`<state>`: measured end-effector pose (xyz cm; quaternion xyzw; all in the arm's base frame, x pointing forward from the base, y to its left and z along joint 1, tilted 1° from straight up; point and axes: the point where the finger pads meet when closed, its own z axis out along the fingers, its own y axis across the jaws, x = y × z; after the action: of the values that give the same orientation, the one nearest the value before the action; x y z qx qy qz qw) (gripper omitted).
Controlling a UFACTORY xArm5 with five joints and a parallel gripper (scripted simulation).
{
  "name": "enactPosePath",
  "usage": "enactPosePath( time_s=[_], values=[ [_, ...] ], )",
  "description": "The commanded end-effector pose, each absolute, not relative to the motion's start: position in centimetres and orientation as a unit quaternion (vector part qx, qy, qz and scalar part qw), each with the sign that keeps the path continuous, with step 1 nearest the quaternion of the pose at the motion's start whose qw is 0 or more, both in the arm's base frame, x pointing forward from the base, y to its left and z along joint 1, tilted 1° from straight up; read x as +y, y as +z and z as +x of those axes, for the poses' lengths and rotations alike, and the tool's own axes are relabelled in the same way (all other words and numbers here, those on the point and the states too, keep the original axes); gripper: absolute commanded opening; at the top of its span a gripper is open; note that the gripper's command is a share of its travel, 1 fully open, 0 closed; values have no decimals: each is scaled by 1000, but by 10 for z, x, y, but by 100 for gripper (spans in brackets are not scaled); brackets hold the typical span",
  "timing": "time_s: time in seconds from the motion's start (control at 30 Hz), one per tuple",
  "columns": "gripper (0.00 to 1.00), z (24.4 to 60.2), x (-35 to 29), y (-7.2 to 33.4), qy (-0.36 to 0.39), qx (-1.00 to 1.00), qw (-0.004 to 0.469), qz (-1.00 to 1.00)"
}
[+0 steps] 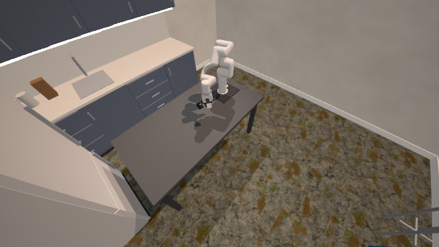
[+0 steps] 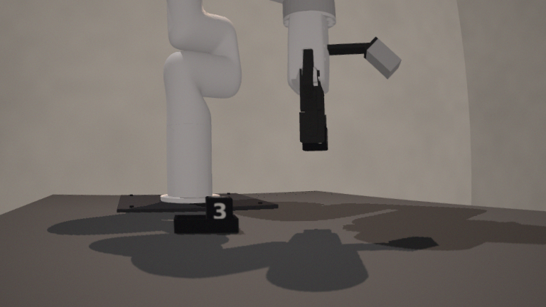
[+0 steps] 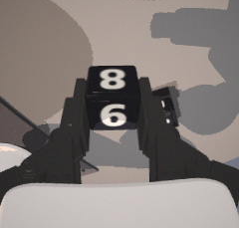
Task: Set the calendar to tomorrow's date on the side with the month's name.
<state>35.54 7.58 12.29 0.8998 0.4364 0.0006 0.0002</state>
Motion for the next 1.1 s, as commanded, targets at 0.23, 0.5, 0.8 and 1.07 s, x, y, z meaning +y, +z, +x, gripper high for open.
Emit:
enactPosePath(
  time_s=[0.23,0.5,0.8,1.07],
  values=[
    [29,358,69,124,2,600,1,800],
    [29,359,65,124,2,672,1,740],
    [29,360,59,125,2,780,2,626],
    [29,361,56,125,2,829,2,559]
  ],
)
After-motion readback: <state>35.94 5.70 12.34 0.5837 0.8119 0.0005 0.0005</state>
